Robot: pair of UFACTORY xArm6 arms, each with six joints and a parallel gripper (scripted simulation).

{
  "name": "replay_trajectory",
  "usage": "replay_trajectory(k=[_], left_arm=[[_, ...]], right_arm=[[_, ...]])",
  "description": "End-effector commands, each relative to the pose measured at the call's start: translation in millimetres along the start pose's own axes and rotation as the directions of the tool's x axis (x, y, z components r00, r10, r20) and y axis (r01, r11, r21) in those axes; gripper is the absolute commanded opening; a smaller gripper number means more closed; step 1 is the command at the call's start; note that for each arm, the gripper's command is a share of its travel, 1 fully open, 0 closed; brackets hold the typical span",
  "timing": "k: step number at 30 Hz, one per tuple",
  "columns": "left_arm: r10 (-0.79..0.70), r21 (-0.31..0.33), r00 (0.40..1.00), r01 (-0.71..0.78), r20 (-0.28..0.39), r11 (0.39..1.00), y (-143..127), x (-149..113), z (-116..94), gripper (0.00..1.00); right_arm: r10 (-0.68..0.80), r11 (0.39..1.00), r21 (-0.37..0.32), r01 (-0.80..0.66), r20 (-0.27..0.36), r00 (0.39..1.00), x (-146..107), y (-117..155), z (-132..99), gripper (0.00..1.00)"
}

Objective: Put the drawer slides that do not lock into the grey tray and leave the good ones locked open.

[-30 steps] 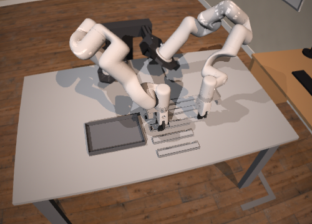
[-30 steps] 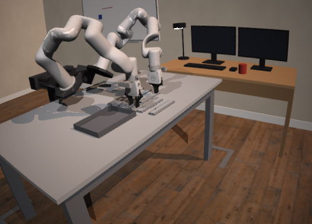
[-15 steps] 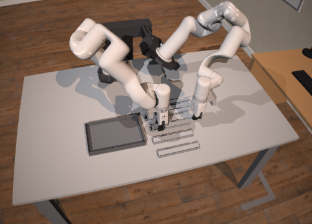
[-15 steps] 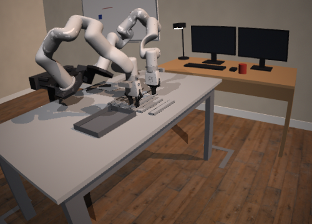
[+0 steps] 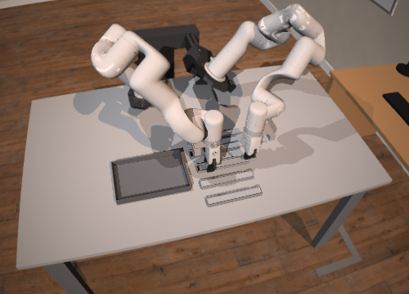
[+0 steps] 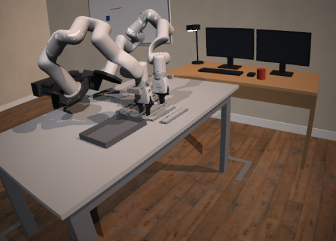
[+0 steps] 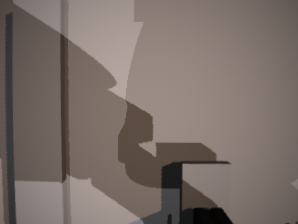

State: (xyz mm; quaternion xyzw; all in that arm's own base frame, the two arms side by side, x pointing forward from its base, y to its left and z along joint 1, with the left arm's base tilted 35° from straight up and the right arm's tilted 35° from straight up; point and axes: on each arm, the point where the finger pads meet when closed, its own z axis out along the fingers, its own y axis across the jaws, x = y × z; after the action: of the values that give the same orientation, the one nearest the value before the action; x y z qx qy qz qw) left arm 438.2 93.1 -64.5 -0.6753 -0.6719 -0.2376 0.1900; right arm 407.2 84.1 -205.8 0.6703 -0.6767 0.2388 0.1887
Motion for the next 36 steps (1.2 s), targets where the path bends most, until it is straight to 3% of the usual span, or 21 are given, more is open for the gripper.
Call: replay_trajectory(k=[1, 23, 24, 32, 36], left_arm=[[-0.001, -0.002, 1.000, 0.001, 0.000, 1.000, 1.0, -8.9, -0.6, 0.00], [-0.001, -0.002, 1.000, 0.001, 0.000, 1.000, 1.0, -40.2, -0.8, 0.00], [-0.001, -0.002, 1.000, 0.001, 0.000, 1.000, 1.1, -40.2, -1.6, 0.00], [-0.001, -0.002, 1.000, 0.001, 0.000, 1.000, 1.1, -40.1, -14.6, 0.00], [-0.001, -0.002, 1.000, 0.001, 0.000, 1.000, 1.1, -39.8, -33.2, 0.00]], right_arm=[[0.001, 1.000, 0.003, -0.001, 0.002, 1.000, -0.6, -1.5, -1.3, 0.00], [0.001, 1.000, 0.003, -0.001, 0.002, 1.000, -0.6, -1.5, -1.3, 0.00], [0.001, 1.000, 0.003, -0.001, 0.002, 1.000, -0.6, -1.5, -1.3, 0.67], [0.001, 1.000, 0.003, -0.001, 0.002, 1.000, -0.5, -1.5, -1.3, 0.67], [0.001, 1.000, 0.003, -0.001, 0.002, 1.000, -0.5, -1.5, -1.3, 0.67]])
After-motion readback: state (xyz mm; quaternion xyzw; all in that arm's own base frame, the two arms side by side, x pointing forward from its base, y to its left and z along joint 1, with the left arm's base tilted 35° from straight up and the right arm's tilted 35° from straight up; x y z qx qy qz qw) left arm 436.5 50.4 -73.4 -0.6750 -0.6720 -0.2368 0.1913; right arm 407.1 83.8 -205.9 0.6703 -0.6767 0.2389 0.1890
